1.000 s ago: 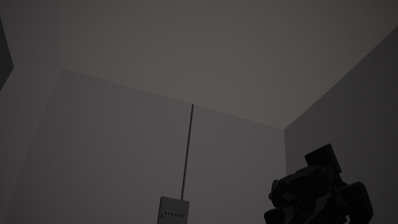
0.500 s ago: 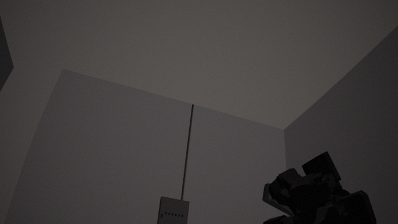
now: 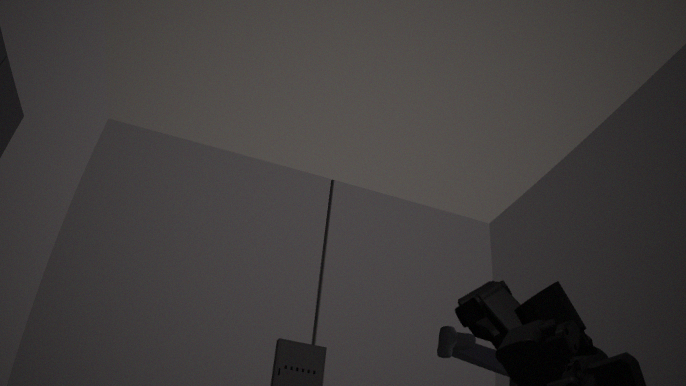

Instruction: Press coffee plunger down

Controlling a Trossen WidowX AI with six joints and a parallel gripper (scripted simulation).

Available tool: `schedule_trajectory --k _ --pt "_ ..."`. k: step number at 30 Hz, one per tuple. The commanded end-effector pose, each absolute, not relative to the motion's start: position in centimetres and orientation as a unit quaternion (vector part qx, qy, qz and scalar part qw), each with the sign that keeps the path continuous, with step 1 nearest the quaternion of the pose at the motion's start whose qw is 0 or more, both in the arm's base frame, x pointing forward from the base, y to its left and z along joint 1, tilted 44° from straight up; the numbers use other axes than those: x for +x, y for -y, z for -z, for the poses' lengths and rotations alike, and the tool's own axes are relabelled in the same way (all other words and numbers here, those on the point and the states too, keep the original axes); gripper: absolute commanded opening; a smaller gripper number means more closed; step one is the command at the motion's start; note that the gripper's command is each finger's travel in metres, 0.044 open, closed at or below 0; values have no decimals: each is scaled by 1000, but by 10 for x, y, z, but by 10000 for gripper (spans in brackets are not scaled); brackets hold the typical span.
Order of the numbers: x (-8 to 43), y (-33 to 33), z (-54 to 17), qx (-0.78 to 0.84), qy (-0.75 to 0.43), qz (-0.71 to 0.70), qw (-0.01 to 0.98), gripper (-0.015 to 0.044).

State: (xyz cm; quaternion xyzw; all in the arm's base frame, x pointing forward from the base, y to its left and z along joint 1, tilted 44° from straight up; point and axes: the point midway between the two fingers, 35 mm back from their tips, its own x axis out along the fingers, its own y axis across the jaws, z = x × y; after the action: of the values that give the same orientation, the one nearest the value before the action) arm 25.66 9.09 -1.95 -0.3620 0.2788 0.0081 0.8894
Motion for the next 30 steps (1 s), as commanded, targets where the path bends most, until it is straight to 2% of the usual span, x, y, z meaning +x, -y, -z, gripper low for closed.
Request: schedule_trajectory --k 1,30 --pt "247 -73 36 -378 -304 -7 874 118" --pt "265 -63 52 -382 -298 -5 875 118"
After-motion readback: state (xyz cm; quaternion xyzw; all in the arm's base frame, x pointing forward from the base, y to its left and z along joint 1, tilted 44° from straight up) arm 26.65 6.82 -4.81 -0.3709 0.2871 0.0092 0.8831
